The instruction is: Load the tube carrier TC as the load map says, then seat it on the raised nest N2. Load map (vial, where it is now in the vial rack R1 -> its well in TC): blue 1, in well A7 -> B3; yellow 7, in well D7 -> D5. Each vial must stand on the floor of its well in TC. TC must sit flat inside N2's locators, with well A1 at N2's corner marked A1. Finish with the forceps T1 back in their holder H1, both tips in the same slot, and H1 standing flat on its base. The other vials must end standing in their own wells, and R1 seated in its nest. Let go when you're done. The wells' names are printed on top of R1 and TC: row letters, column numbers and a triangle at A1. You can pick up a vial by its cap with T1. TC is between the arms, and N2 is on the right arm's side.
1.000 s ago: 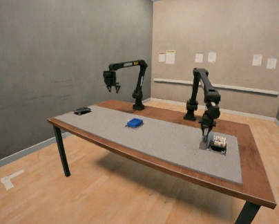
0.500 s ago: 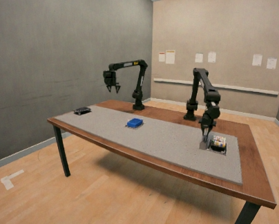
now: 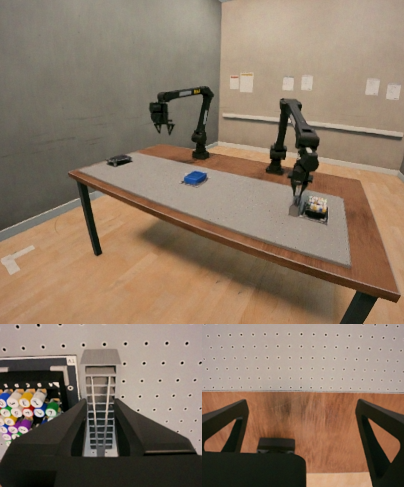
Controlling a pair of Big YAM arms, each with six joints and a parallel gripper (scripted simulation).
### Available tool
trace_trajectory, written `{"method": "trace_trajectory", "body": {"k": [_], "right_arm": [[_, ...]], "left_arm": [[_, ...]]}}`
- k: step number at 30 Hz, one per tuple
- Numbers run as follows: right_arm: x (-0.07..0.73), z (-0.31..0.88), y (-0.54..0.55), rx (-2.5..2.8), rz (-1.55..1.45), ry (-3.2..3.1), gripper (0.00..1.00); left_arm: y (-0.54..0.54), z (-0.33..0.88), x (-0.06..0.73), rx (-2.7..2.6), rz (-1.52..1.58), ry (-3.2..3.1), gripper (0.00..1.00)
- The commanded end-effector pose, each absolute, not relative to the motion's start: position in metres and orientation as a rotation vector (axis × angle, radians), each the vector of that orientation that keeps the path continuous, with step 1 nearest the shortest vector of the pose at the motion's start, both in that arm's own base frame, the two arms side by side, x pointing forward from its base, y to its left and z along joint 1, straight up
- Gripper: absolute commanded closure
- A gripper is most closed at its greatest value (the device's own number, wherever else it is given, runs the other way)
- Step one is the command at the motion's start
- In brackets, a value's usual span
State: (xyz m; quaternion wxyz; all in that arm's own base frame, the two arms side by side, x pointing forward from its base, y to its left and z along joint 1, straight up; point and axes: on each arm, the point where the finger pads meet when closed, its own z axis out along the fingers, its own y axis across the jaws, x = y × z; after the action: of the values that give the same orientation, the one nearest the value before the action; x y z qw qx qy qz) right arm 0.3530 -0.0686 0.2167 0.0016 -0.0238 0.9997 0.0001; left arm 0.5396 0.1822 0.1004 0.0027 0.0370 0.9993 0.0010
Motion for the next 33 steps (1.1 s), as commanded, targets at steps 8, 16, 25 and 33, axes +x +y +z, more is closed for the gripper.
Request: {"method": "trace_trajectory", "body": {"k": [8,16,25,33], "right_arm": [[0.3614,0.2289,-0.0696,-0.054,-0.011,3.106,0.00],[0.3614,0.2289,-0.0696,-0.054,-0.011,3.106,0.00],[0.3614,0.2289,-0.0696,-0.054,-0.011,3.106,0.00],[0.3614,0.2289,-0.0696,-0.054,-0.011,3.106,0.00]], "left_arm": [[0.1906,0.1081,0.5344,0.103,0.010,3.124,0.79],[0.1906,0.1081,0.5344,0.103,0.010,3.124,0.85],[0.1906,0.1076,0.5344,0.103,0.009,3.125,0.93],[0.1906,0.1075,0.5344,0.103,0.009,3.125,0.93]]}}
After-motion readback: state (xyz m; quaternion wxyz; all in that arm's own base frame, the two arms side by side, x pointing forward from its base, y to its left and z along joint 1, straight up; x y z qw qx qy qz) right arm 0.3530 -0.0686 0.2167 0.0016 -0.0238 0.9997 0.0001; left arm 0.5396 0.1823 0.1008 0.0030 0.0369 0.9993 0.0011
